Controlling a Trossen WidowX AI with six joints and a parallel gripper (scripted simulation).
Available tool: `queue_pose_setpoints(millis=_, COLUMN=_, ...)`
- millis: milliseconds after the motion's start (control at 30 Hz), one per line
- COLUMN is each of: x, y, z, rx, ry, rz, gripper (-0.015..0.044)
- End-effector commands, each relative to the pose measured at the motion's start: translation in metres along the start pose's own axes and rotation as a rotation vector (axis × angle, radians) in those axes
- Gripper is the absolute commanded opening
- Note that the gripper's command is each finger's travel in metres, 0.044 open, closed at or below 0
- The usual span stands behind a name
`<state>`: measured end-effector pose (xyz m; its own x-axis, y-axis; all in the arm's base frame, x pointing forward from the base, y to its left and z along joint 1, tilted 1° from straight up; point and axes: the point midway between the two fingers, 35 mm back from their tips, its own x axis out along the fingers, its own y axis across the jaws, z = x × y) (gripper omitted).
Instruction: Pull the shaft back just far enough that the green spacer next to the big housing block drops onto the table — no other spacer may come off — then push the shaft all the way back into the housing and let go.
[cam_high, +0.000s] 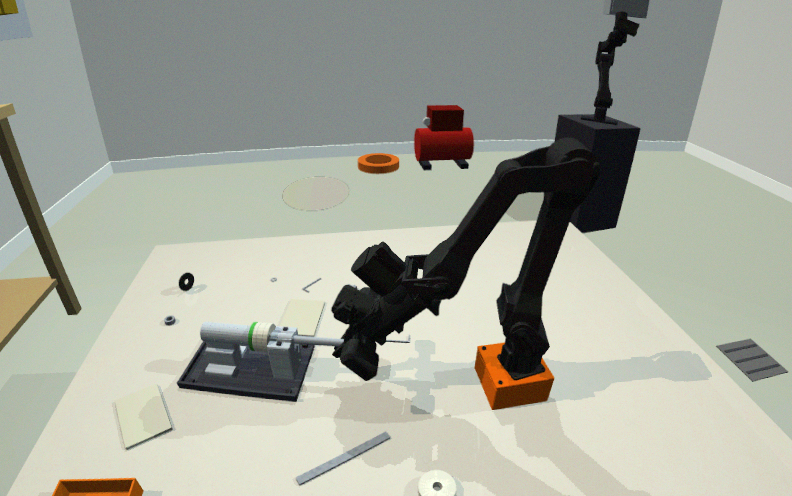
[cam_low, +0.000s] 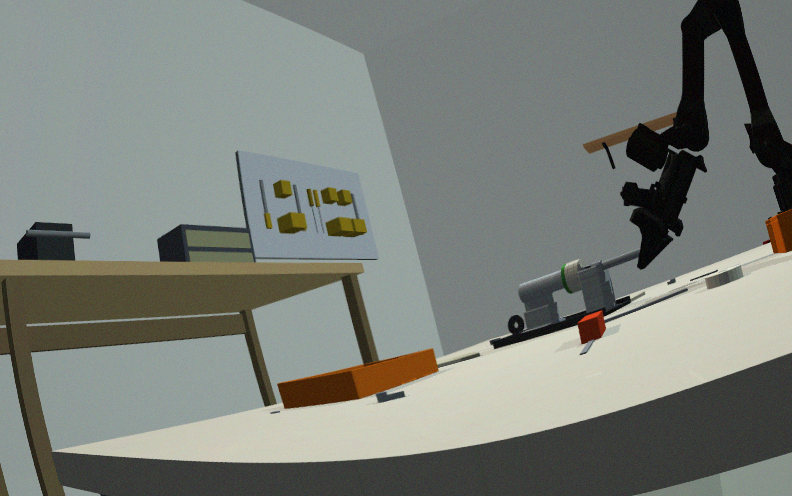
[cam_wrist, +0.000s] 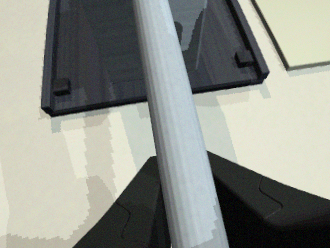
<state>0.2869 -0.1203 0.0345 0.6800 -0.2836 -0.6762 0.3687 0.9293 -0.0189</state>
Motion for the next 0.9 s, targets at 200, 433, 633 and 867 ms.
queue_pose_setpoints(millis=200, x=-0.0008, y=0.0004, z=-0.0011, rx=-0.001, ry=0.001, rz=0.003, gripper=0.0)
queue_pose_setpoints(millis=433, x=-0.0012, y=0.0004, z=-0.0015, rx=-0.001, ry=0.001, rz=0.003, gripper=0.0)
queue_pose_setpoints(millis=633, x=-0.0017, y=0.0004, z=-0.002, rx=-0.001, ry=0.001, rz=0.003, gripper=0.0)
queue_pose_setpoints(millis=867, x=-0.002, y=0.0004, z=-0.0024, rx=-0.001, ry=0.001, rz=0.003, gripper=0.0)
